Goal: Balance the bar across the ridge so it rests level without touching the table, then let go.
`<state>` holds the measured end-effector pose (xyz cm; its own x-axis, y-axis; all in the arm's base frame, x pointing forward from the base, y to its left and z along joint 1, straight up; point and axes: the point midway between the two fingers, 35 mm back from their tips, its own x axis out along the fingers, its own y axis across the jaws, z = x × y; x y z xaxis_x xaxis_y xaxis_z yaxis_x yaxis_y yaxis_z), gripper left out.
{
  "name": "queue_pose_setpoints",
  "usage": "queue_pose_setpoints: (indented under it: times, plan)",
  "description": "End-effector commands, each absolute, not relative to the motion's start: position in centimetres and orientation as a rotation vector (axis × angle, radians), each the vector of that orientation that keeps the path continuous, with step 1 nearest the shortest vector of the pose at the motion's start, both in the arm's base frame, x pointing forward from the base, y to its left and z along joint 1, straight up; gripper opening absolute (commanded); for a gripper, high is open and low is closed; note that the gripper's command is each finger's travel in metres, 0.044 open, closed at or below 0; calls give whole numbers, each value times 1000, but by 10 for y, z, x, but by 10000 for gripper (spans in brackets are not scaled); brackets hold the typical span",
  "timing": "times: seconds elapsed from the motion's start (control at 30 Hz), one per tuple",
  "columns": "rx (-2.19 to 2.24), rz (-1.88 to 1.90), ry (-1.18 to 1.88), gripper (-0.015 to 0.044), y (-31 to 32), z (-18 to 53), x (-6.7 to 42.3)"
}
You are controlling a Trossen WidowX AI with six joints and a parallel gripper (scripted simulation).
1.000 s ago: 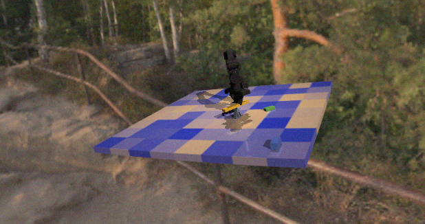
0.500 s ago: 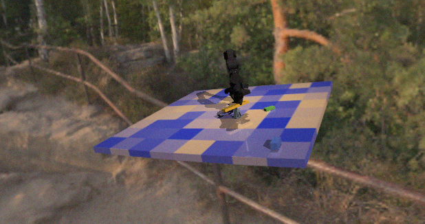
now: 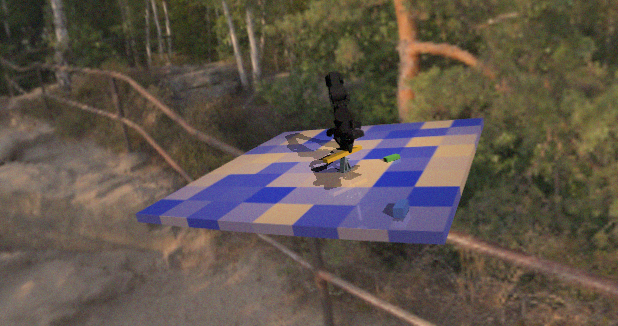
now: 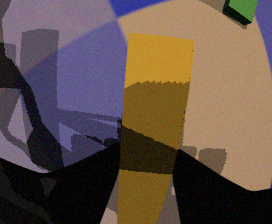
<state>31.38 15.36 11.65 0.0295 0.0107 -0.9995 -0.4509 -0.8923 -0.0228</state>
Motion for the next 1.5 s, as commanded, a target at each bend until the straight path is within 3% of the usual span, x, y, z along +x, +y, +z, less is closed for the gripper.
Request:
queue_pose_setpoints:
  times: [0.0,1.33,1.47]
  plan:
    - [-1980,1928,449,168,154,116,314]
    - [-1980,1928,449,185,154,116,314]
    - [-1980,1928,449,290,154,116,314]
